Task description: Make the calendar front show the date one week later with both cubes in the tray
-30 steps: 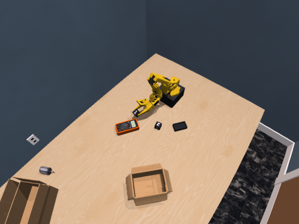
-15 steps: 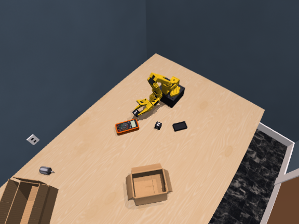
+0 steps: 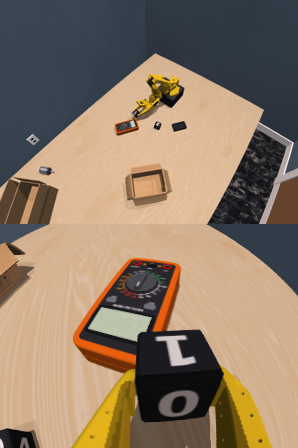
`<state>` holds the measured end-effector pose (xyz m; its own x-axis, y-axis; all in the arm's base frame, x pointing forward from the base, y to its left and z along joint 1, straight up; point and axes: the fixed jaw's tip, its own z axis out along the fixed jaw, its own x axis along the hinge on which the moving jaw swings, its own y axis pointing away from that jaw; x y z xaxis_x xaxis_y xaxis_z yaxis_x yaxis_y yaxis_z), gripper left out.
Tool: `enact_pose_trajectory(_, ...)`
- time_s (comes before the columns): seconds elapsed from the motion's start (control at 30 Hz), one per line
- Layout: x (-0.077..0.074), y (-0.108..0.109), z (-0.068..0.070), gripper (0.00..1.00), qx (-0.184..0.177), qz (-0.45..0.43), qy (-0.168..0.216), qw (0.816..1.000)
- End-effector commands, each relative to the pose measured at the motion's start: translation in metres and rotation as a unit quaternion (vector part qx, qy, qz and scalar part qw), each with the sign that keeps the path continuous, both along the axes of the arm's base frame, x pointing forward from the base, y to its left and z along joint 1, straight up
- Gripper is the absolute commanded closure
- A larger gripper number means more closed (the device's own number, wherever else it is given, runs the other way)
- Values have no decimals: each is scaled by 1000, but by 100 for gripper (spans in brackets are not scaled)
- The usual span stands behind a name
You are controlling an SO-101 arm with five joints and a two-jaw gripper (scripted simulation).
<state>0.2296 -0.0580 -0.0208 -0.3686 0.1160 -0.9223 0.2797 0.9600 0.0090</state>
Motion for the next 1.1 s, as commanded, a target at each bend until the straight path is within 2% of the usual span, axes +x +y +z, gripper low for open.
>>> enact_pose_trajectory(0.0, 1, -3, 1, 100, 2, -7, -10, 1000)
enact_pose_trajectory(1.07, 1, -3, -11, 100, 2, -7, -10, 1000)
